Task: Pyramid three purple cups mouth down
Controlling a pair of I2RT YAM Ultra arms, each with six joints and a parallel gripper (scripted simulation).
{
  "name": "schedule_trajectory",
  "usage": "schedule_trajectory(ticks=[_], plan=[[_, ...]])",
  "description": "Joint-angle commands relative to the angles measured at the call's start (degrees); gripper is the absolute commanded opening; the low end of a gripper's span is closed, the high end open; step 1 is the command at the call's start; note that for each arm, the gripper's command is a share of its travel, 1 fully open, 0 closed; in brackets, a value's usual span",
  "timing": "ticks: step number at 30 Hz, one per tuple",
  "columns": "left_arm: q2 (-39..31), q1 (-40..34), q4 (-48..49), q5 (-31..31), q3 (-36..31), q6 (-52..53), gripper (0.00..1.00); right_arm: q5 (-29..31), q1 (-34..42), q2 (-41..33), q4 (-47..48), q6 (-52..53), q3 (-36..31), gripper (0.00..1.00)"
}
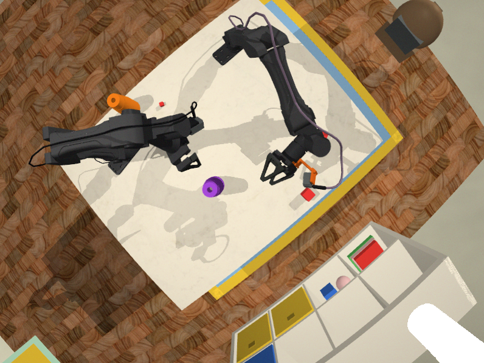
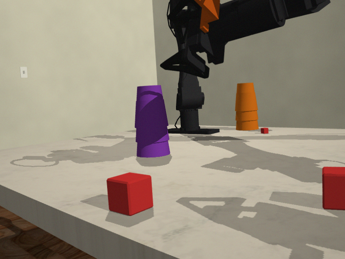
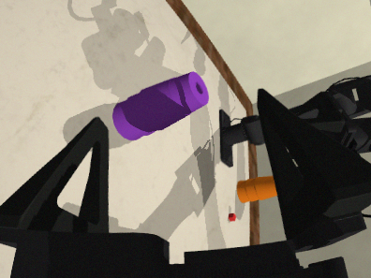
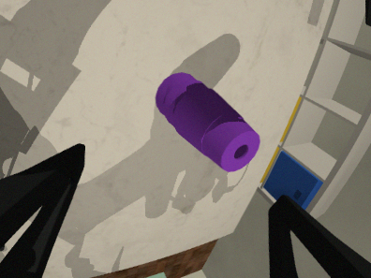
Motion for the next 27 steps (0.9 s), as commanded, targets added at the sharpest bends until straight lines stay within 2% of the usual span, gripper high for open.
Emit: schedule_trajectory(ticks=[1,15,17,23,27], plan=[[-2.99,-0.88,2.69,-2.89,-2.80,2.02,1.00,-3.38,-1.63,-2.53,4.13,7.38,-1.03,1.00],[-22.41,-4.31,7.13,-15.16,-22.93,9.49,1.00,-11.71,-14.82,-4.12,11.39,30.07,-5.39,1.00],[-22.41,-4.31,7.13,-15.16,-22.93,9.49,1.00,-11.71,-14.82,-4.12,11.39,30.07,-5.39,1.00],[-33.67,-7.45,6.20,-24.43,-32.20,14.30,1.00,-14.65,-19.61,-3.71,14.61,40.08,-7.03,1.00],[-42.70,-10.67,4.97,-32.67,-38.13,18.47,1.00,-16.48,-22.53,-3.48,16.37,46.29,-7.70,1.00]])
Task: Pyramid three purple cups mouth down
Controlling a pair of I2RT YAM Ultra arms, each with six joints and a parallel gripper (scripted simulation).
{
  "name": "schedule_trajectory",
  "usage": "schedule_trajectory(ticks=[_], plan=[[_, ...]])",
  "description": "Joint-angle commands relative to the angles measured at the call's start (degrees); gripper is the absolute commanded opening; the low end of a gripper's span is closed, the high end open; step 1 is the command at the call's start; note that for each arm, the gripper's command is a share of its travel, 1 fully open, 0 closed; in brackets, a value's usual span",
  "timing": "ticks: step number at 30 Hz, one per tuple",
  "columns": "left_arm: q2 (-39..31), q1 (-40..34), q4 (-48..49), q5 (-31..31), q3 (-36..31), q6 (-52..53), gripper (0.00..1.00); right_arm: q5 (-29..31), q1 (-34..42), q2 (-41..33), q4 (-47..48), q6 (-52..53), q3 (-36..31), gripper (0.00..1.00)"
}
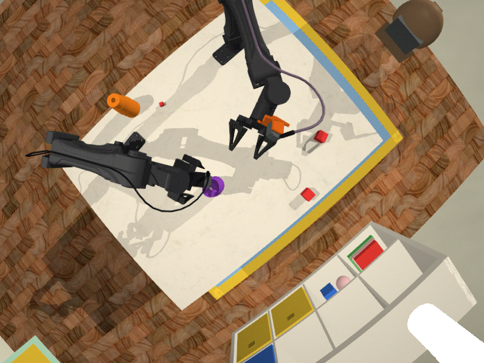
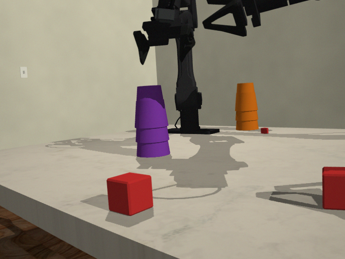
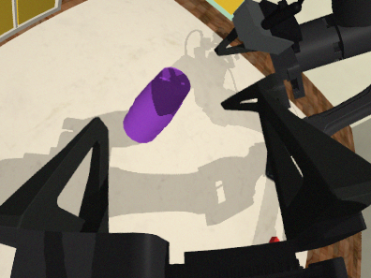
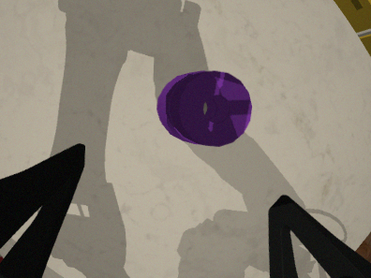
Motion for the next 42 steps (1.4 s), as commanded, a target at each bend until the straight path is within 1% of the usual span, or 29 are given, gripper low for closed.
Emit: schedule_trajectory(ticks=[1,5,7,8,12,16,21,27,35,36,37,39,41,42], plan=[[-8.28,-3.38,-2.23,-10.10,-4.17,5.87,1.00,-2.98,-2.41,-1.46,4.33,8.58,-0.66,1.00],[-17.52,-8.46,-4.71,-19.30,-8.44,10.42,1.00,-3.68,-4.35,-1.32,5.60,12.19,-1.39,1.00],[-17.52,-8.46,-4.71,-19.30,-8.44,10.42,1.00,-3.68,-4.35,-1.32,5.60,12.19,-1.39,1.00],[-19.80,-10.67,-5.97,-23.18,-9.03,11.86,1.00,-3.64,-4.58,-1.41,6.00,12.71,-1.73,1.00],[-26.50,-16.62,-7.79,-31.29,-11.00,15.84,1.00,-3.48,-5.10,-1.44,6.25,12.35,-2.10,1.00],[-30.24,-22.04,-9.29,-38.28,-10.91,18.30,1.00,-3.46,-5.13,-1.49,6.32,12.35,-1.83,1.00],[-32.86,-27.74,-10.27,-44.61,-11.31,20.85,1.00,-3.45,-5.12,-1.49,6.35,12.37,-1.85,1.00],[-33.50,-30.34,-10.43,-47.23,-11.14,21.38,1.00,-3.45,-5.12,-1.49,6.37,12.37,-1.86,1.00],[-33.64,-31.07,-10.41,-46.86,-11.07,20.74,1.00,-2.97,-4.77,-1.50,5.69,12.39,-1.62,1.00],[-33.64,-31.07,-10.41,-46.87,-11.07,20.74,1.00,-3.54,-4.76,-1.48,5.48,11.80,-1.90,0.89],[-33.63,-31.07,-10.41,-46.87,-11.07,20.74,1.00,-3.67,-5.10,-1.42,5.10,10.45,-1.66,0.81],[-33.63,-31.08,-10.41,-46.88,-11.06,20.73,1.00,-4.15,-5.14,-0.91,3.28,7.33,-0.64,0.81],[-33.63,-31.08,-10.41,-46.88,-11.06,20.73,1.00,-4.15,-5.14,-0.91,3.28,7.33,-0.64,0.81],[-33.63,-31.08,-10.41,-46.88,-11.06,20.73,1.00,-4.63,-5.28,0.31,2.41,4.86,-0.16,0.81]])
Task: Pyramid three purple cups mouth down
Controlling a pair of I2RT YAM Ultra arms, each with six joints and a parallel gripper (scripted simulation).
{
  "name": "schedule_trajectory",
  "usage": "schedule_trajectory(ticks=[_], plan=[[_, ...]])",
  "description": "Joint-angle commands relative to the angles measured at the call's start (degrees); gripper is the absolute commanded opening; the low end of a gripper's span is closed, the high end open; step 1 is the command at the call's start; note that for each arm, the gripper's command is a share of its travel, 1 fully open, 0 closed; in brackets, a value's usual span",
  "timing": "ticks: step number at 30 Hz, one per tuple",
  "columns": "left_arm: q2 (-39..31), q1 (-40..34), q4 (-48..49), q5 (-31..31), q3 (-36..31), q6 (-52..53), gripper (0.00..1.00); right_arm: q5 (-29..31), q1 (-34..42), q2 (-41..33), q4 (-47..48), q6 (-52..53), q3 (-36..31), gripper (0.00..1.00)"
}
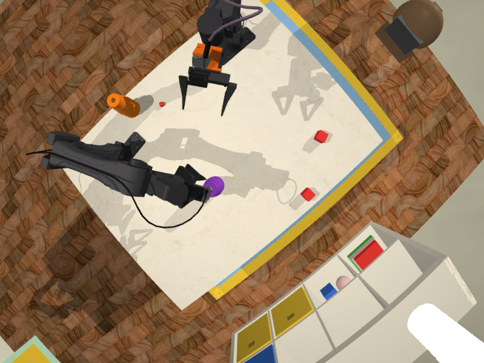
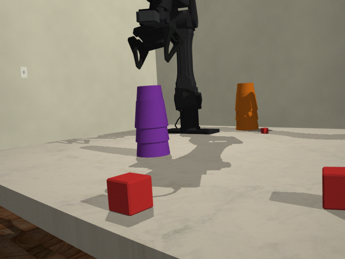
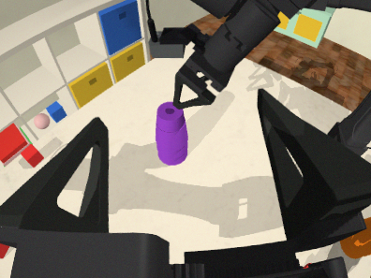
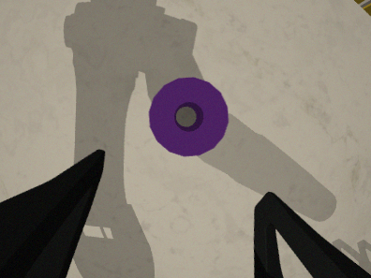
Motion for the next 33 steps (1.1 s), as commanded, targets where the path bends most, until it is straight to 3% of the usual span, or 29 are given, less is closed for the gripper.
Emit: schedule_trajectory(ticks=[1,10,33], plan=[[-1.03,-0.41,-0.90,-0.63,0.15,0.48,1.00,-1.82,-0.85,1.24,-1.91,-6.74,2.26,0.81],[-1.03,-0.41,-0.90,-0.63,0.15,0.48,1.00,-4.93,-2.59,11.59,-7.80,-23.87,9.64,0.81],[-1.03,-0.41,-0.90,-0.63,0.15,0.48,1.00,-4.48,-1.69,15.61,-6.52,-23.64,12.00,0.81]])
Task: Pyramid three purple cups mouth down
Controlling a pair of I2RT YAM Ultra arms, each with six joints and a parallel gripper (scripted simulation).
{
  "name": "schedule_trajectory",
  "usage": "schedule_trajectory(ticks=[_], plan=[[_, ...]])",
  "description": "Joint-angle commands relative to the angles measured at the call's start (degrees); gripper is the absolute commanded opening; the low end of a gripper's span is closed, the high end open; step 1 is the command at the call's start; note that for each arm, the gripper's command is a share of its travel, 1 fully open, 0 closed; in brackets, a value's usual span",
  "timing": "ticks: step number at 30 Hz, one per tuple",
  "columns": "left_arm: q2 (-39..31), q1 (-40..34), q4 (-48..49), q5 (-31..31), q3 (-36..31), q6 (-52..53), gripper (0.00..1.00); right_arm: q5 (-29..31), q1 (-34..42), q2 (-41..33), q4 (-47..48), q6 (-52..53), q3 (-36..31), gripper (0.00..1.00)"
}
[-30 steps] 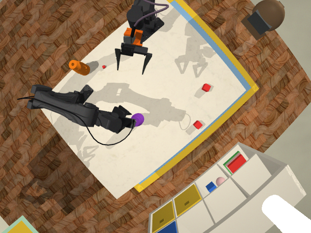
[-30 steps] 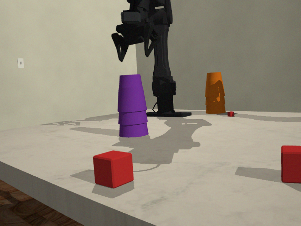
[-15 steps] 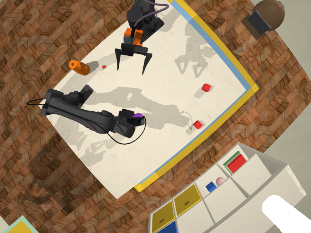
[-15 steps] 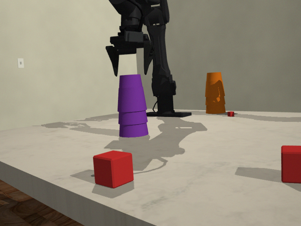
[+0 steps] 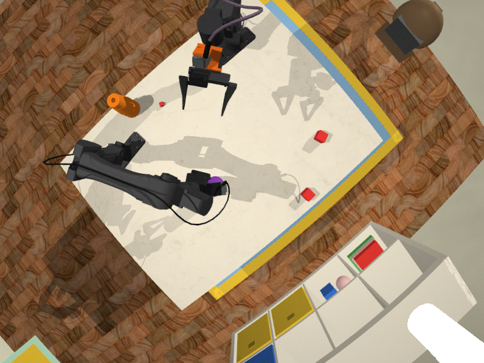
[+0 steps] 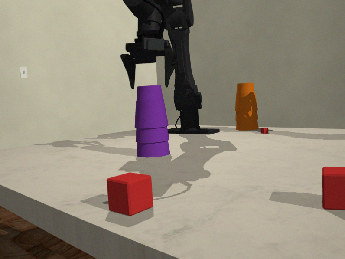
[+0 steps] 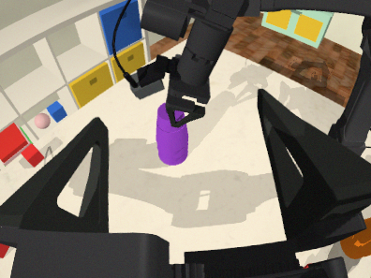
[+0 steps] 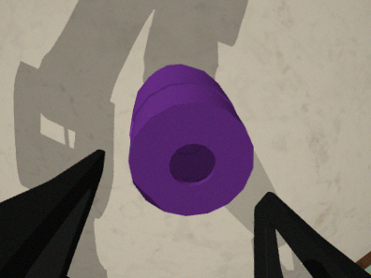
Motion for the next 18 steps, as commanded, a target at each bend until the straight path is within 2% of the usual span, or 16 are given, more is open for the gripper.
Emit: schedule_trajectory(ticks=[1,18], plan=[[-1.03,-0.41,-0.90,-0.50,0.15,0.48,1.00,-0.88,0.57,-0.57,2.17,-0.16,1.32,0.81],[-1.03,-0.41,-0.90,-0.50,0.15,0.48,1.00,-0.82,0.76,0.90,6.61,0.13,-2.14,0.81]])
